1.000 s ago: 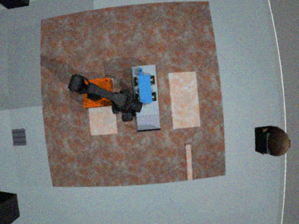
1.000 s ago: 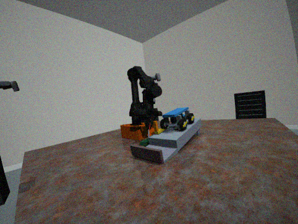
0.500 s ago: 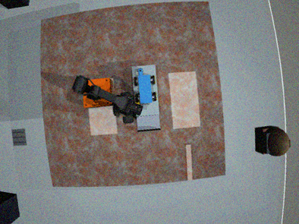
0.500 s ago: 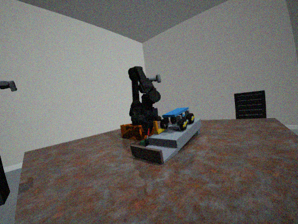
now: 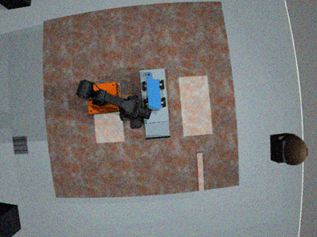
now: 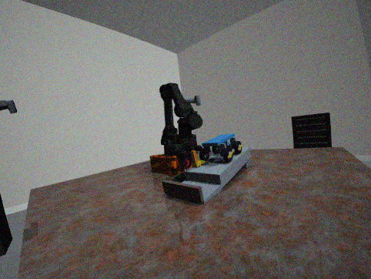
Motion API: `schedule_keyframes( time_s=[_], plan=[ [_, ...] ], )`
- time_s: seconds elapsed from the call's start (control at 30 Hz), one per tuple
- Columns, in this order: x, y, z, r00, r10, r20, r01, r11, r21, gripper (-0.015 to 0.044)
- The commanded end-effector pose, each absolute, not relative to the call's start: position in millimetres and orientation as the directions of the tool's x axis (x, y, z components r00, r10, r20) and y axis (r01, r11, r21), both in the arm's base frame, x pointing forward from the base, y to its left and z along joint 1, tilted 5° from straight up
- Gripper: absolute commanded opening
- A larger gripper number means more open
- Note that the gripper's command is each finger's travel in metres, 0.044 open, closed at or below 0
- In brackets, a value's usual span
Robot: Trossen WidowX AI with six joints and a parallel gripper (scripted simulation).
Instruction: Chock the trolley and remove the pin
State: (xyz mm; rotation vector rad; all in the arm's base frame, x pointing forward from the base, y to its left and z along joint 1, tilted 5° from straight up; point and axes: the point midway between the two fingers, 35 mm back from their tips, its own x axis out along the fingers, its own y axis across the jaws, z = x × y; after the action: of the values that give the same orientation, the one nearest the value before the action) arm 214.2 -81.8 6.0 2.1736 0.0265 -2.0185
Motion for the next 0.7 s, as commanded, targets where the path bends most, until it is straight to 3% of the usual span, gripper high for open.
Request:
schedule_keyframes(
  time_s=[0.0,0.67],
  plan=[
    [214,-80,5,0.084,-0.11,-0.99,0.129,-0.984,0.12,0.019],
    [212,-65,-2,0.083,-0.109,-0.991,0.129,-0.985,0.119,0.019]
  ],
)
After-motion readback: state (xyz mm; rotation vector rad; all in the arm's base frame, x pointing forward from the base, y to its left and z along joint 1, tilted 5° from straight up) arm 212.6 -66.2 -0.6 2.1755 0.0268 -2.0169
